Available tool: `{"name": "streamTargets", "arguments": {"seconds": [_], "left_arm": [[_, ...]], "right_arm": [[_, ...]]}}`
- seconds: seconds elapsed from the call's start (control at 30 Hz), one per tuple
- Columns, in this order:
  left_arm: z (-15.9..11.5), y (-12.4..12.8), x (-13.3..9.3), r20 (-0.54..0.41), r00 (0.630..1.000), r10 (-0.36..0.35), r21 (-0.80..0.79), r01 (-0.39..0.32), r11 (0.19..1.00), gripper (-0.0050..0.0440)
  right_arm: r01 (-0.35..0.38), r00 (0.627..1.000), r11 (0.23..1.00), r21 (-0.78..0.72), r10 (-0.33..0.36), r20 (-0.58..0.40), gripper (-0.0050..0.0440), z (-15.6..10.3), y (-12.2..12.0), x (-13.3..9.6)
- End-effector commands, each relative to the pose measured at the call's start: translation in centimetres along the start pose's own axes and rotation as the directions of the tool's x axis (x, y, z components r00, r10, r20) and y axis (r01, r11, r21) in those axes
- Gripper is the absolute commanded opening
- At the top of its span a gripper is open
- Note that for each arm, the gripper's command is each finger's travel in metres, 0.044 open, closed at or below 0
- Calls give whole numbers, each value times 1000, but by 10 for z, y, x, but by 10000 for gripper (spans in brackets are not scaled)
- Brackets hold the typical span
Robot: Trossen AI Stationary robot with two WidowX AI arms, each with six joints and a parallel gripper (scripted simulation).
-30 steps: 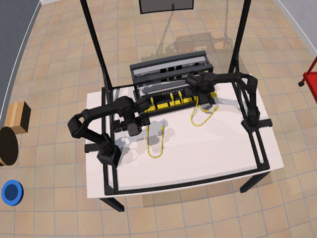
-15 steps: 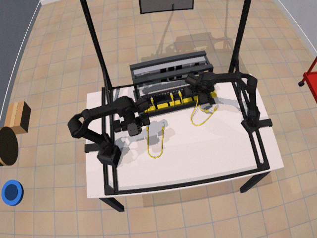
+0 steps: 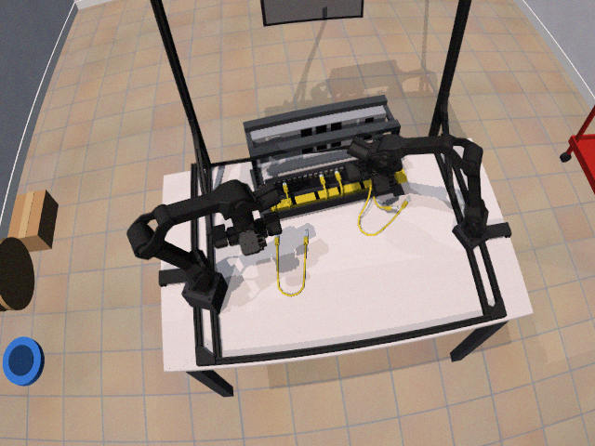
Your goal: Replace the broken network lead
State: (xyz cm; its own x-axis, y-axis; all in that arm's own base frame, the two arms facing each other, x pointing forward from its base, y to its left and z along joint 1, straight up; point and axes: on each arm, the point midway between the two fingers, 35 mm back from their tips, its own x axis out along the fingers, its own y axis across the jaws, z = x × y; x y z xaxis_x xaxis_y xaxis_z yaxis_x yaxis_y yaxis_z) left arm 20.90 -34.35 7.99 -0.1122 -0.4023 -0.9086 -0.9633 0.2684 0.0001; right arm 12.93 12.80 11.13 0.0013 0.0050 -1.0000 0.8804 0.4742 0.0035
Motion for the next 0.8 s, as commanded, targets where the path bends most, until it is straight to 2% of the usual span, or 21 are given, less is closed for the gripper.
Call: {"name": "streamTargets", "arguments": {"seconds": [0.0,0.77], "left_arm": [[-4,0,3,-5,1000,1,3,-1,1000,54],[-7,0,5,-6,1000,1,3,-1,1000,54]], "right_arm": [[0,1000,1000,0,0,0,176,0,0,0],[0,1000,1000,0,0,0,176,0,0,0]]}}
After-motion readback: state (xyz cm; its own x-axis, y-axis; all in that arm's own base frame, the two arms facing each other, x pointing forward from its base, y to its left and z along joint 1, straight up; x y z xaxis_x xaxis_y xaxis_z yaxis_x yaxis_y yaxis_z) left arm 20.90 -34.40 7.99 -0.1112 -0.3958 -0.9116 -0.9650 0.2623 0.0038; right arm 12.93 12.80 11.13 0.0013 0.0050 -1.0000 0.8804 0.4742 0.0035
